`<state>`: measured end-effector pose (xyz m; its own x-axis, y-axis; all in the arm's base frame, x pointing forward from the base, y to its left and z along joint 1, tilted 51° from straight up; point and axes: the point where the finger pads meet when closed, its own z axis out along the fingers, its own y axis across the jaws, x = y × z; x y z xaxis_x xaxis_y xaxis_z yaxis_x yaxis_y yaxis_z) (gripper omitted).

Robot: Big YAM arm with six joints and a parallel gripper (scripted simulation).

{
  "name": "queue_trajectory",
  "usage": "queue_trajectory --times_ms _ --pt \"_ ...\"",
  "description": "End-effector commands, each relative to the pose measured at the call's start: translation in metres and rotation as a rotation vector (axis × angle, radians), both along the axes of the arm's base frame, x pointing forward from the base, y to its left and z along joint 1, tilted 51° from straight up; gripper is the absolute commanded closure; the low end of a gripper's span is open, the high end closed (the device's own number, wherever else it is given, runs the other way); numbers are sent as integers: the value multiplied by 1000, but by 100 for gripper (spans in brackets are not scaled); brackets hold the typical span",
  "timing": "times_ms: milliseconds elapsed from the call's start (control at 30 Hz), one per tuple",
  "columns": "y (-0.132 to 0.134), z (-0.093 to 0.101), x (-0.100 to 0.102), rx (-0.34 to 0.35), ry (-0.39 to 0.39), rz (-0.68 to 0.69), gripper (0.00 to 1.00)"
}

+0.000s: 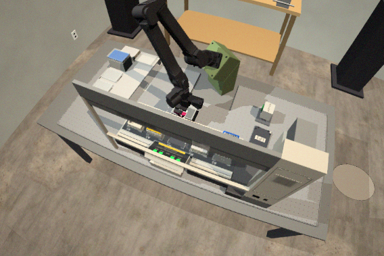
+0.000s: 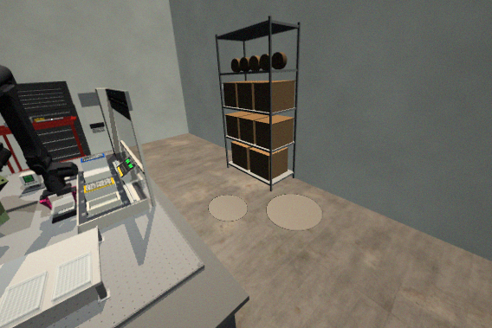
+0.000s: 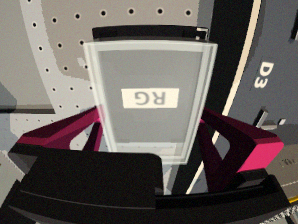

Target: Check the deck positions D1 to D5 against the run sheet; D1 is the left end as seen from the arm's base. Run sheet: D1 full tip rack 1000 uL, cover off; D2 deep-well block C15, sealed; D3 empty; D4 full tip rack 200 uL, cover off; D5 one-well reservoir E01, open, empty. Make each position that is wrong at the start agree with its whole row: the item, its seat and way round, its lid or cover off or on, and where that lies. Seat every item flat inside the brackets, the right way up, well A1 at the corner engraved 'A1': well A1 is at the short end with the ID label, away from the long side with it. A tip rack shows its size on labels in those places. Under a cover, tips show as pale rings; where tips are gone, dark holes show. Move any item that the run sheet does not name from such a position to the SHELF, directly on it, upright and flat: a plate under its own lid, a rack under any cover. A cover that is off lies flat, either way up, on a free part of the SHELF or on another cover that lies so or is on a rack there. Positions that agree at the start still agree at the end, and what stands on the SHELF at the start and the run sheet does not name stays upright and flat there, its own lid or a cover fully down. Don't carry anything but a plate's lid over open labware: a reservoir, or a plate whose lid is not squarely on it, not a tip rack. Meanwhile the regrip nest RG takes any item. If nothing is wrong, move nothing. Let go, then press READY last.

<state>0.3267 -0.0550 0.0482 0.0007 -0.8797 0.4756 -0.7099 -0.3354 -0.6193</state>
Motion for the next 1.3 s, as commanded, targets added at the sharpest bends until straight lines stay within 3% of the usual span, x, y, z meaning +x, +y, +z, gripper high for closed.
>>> queue_trajectory --times_ms 0,1267 --pt "-6 -2 6 -12 0 1 100" --pt "-2 -4 3 -6 4 4 100"
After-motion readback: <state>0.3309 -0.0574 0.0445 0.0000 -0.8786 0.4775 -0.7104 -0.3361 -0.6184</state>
